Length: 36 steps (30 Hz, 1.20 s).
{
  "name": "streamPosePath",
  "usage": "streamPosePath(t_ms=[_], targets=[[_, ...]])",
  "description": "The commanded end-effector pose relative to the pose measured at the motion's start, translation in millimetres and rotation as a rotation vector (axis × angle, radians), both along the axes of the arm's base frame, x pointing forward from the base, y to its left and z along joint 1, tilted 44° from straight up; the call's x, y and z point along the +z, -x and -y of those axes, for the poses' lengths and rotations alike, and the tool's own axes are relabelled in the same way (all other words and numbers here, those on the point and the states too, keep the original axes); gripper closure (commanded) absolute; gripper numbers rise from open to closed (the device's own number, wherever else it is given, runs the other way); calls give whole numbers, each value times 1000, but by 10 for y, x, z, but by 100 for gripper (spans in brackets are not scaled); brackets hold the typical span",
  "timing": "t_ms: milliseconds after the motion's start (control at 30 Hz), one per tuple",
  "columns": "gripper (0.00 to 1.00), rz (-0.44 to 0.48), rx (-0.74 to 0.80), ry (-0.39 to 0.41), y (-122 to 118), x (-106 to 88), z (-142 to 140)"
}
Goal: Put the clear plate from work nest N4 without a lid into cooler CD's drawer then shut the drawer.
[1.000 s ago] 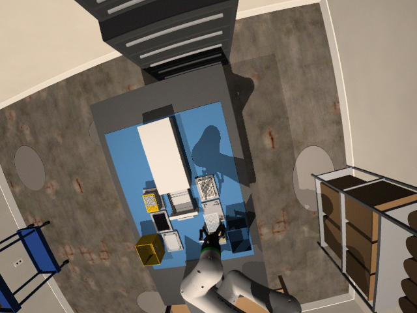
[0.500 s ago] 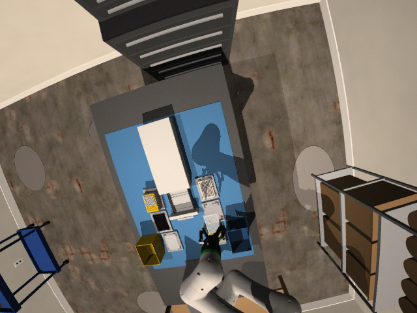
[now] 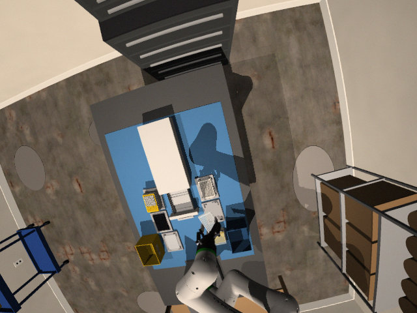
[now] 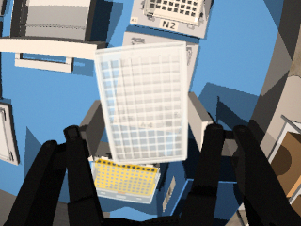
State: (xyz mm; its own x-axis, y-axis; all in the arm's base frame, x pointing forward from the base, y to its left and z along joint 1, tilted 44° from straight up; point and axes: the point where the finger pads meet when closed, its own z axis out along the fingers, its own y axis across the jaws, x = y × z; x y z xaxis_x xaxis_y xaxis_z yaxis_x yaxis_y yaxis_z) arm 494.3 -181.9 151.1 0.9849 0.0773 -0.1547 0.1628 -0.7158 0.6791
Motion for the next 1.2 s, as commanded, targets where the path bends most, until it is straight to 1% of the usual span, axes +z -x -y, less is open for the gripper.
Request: streamPosePath(t_ms=[0,67,133,633,700,1167], targets=[[100,-131,130,-17,-94,-79,-77],[100,-177,178,-21,-128,-109,-105],[100,-177,178,-21,-128,-109,-105],[100,-523,538,-51,-381,-334,-318],[100,-523,538,-51,-381,-334,-318],[100,-845,874,-78,-617,-544,-516]])
